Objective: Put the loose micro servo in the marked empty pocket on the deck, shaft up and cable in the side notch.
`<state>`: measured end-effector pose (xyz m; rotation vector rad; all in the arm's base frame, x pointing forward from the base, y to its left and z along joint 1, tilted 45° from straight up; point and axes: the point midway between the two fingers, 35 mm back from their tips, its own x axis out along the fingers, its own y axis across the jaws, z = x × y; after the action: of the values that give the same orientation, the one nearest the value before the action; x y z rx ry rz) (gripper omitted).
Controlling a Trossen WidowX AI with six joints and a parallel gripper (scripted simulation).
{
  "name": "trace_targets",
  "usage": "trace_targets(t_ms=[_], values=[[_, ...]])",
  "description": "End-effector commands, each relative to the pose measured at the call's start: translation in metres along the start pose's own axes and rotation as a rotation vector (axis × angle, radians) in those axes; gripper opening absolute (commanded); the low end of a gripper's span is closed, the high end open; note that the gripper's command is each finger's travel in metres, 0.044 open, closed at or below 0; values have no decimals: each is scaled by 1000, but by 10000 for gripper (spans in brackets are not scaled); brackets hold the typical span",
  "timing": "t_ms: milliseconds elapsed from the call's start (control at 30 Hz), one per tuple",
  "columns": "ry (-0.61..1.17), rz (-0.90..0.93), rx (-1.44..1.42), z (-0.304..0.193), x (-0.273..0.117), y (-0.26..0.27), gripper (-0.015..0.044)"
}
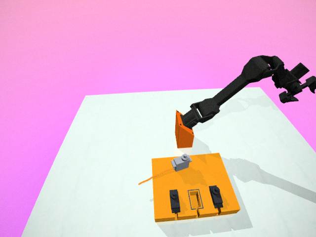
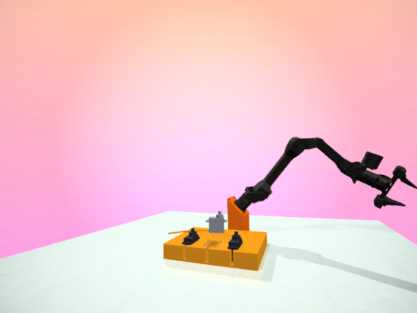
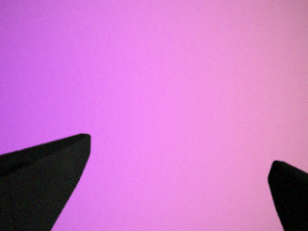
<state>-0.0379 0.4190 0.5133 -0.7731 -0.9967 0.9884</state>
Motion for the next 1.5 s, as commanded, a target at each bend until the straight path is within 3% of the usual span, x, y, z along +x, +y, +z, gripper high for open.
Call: trace_targets(t_ms=[0,300,1133,1467], values=[[1,0,0,0,0,0,426],[43,23,10,-26,9,7,440],[372,128,46,-195,20,27,440],[436,132,68,-228,15,29,440]])
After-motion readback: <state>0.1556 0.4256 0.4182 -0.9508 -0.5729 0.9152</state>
